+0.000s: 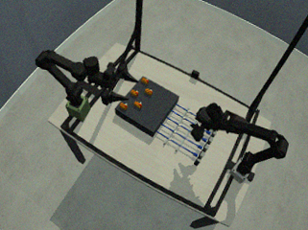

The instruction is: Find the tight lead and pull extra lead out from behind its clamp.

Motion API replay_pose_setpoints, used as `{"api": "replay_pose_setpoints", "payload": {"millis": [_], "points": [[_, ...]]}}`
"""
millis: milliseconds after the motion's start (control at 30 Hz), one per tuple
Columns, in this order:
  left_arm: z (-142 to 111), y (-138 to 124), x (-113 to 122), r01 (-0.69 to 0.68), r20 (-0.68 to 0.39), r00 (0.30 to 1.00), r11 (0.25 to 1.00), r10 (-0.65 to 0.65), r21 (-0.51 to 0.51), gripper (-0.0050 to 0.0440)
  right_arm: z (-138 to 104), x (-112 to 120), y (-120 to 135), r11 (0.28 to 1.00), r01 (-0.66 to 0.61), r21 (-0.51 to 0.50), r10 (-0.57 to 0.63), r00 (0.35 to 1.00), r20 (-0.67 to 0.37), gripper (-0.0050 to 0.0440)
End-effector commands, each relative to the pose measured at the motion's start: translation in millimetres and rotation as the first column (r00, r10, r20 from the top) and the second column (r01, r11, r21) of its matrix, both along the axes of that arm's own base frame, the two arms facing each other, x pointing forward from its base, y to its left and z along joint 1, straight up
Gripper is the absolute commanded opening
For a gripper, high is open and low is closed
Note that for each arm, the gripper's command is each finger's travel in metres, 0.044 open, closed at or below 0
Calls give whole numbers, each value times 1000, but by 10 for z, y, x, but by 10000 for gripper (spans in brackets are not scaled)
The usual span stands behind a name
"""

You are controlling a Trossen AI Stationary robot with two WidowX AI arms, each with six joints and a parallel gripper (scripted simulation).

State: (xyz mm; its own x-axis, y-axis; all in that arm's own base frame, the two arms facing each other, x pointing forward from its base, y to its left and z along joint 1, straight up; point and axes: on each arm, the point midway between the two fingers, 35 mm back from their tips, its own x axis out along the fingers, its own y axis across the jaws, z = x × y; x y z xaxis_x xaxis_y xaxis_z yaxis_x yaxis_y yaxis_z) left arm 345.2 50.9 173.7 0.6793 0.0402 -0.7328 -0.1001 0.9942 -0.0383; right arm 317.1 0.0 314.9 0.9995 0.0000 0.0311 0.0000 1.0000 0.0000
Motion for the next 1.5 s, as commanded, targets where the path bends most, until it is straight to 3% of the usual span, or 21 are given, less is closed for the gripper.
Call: {"api": "replay_pose_setpoints", "payload": {"millis": [0, 200, 400, 467, 500, 1033, 1067, 1467], "points": [[-85, 94, 107, -6, -91, 996, 1000, 5, -3, 209, 79, -14, 0, 1000, 0, 0, 0, 1000, 19, 440], [-652, 320, 299, -28, -407, 913, 999, 15, -26, 209, 79, -14, 0, 1000, 0, 0, 0, 1000, 19, 440], [-1219, 547, 490, -57, -678, 735, 998, 15, -40, 209, 79, -14, 0, 1000, 0, 0, 0, 1000, 19, 440], [-1219, 547, 490, -57, -678, 735, 998, 15, -40, 209, 79, -14, 0, 1000, 0, 0, 0, 1000, 19, 440], [-1483, 652, 579, -57, -679, 734, 998, 15, -40, 209, 79, -14, 0, 1000, 0, 0, 0, 1000, 19, 440], [-1483, 652, 579, -57, -679, 734, 998, 15, -40, 209, 79, -14, 0, 1000, 0, 0, 0, 1000, 19, 440], [-1983, 652, 579, -57, -679, 734, 998, 15, -40, 209, 79, -14, 0, 1000, 0, 0, 0, 1000, 19, 440], [-1983, 652, 579, -57, -679, 734, 998, 15, -40, 209, 79, -14, 0, 1000, 0, 0, 0, 1000, 19, 440]]}}
